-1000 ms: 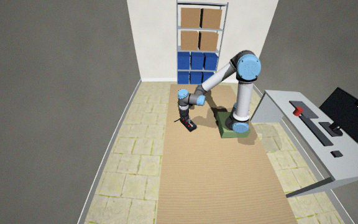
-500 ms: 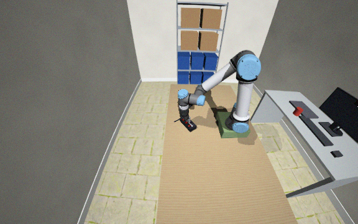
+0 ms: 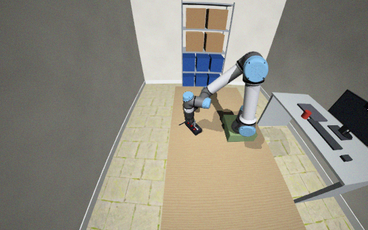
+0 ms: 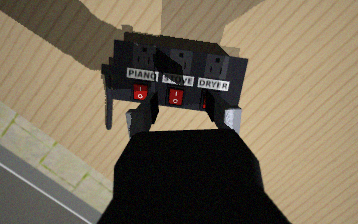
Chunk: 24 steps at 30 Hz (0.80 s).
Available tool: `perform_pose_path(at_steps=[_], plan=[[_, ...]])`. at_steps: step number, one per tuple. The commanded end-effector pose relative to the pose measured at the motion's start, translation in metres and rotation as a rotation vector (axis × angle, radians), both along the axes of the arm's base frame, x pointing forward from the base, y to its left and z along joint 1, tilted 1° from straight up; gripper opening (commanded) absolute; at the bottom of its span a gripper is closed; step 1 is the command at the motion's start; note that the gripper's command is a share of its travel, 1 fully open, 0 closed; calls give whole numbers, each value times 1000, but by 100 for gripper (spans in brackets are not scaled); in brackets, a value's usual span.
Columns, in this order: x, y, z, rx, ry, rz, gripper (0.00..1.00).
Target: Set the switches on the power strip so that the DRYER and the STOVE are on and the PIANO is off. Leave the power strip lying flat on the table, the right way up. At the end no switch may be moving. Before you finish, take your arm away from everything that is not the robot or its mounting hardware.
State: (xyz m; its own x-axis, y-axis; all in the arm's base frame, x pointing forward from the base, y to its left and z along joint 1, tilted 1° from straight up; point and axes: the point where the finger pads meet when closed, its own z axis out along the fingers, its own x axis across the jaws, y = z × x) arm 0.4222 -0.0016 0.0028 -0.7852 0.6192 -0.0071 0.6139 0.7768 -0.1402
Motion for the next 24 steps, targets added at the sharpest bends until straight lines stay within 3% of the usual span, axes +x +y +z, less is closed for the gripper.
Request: perform_pose_path(at_steps=[1, 7, 16, 24], plan=[[1, 0, 1, 0, -3, -8, 100], [3, -1, 8, 4, -16, -79, 100], [11, -6, 46, 28, -75, -434, 100], [15, -8, 70, 45, -106, -655, 100]])
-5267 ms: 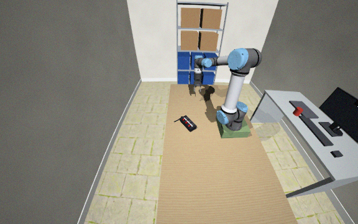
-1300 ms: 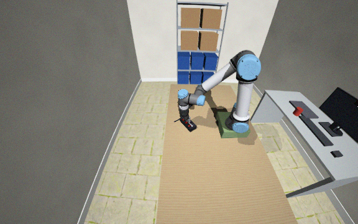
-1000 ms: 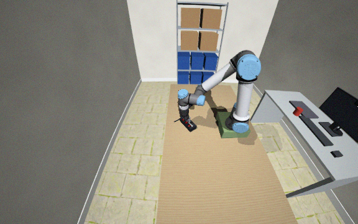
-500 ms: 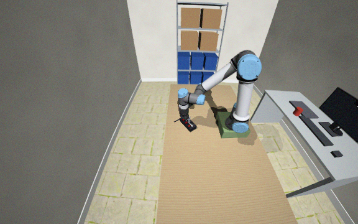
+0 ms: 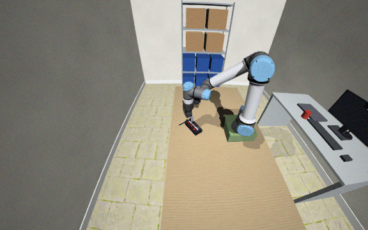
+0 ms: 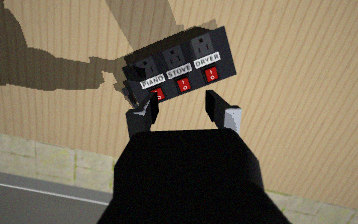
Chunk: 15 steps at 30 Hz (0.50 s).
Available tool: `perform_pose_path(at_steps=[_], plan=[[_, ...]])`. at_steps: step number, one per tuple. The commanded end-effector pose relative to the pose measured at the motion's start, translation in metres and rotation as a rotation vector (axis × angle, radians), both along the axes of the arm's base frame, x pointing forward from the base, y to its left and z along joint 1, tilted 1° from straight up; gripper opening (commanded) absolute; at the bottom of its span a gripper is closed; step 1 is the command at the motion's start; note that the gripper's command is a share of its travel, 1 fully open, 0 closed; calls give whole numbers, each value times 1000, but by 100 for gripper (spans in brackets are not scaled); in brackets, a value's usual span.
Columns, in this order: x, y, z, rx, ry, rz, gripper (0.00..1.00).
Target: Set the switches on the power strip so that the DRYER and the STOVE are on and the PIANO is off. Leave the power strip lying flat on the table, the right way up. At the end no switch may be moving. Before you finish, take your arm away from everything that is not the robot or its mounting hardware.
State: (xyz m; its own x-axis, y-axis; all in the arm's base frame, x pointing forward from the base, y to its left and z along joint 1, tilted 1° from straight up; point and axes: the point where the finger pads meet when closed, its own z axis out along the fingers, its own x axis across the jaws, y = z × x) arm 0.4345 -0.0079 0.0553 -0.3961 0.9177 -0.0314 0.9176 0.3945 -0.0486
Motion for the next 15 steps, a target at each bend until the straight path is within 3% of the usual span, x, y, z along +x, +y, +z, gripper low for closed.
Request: perform_pose_path(at_steps=[1, 5, 15], plan=[[4, -2, 21, 14, -20, -193, 100], [5, -2, 29, 21, -29, -265, 100], [5, -2, 30, 22, -30, -273, 100]])
